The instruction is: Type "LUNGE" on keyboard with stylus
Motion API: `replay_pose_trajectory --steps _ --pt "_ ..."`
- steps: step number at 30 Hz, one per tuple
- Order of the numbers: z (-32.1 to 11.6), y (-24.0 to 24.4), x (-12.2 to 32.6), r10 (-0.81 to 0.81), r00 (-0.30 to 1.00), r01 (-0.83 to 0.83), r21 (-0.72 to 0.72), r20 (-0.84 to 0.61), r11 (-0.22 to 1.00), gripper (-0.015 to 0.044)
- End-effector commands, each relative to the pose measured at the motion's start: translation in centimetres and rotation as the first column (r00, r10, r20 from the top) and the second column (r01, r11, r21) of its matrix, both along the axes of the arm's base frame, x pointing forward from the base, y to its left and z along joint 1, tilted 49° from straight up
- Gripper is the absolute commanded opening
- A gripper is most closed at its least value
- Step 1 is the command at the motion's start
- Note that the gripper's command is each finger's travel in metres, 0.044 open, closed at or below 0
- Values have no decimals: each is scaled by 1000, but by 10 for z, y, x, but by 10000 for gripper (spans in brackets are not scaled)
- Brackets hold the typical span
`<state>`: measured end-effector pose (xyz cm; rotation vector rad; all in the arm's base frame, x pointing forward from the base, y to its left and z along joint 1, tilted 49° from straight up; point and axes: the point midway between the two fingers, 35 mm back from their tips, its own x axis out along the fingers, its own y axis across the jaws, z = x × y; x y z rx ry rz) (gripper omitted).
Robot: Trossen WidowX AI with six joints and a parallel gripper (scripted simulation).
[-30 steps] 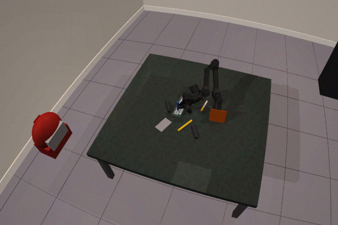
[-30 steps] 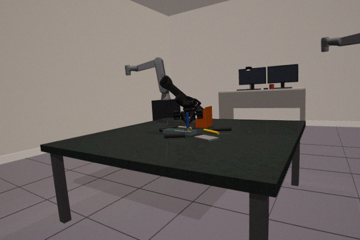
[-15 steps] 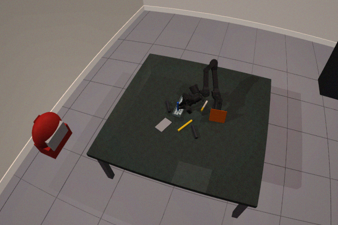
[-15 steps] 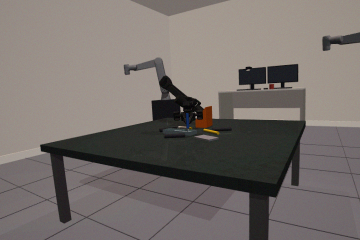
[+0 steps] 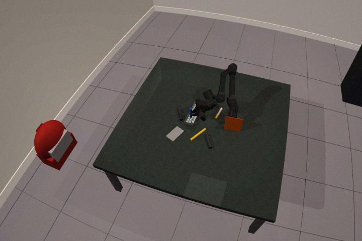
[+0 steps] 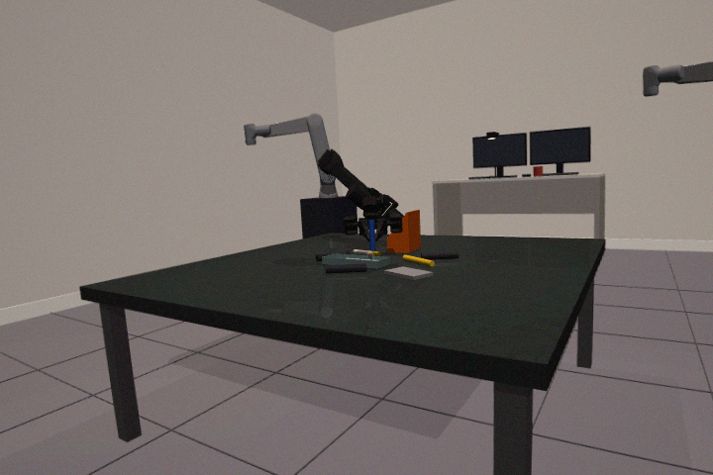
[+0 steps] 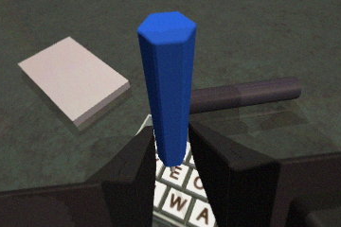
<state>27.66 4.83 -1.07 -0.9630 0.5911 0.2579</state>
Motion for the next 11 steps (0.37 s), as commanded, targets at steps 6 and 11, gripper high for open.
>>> replay_pose_trajectory --steps 6,11 --pt "18 18 -1 0 1000 0 5 10 1000 81" --pt "21 20 -2 0 1000 0 5 11 1000 81"
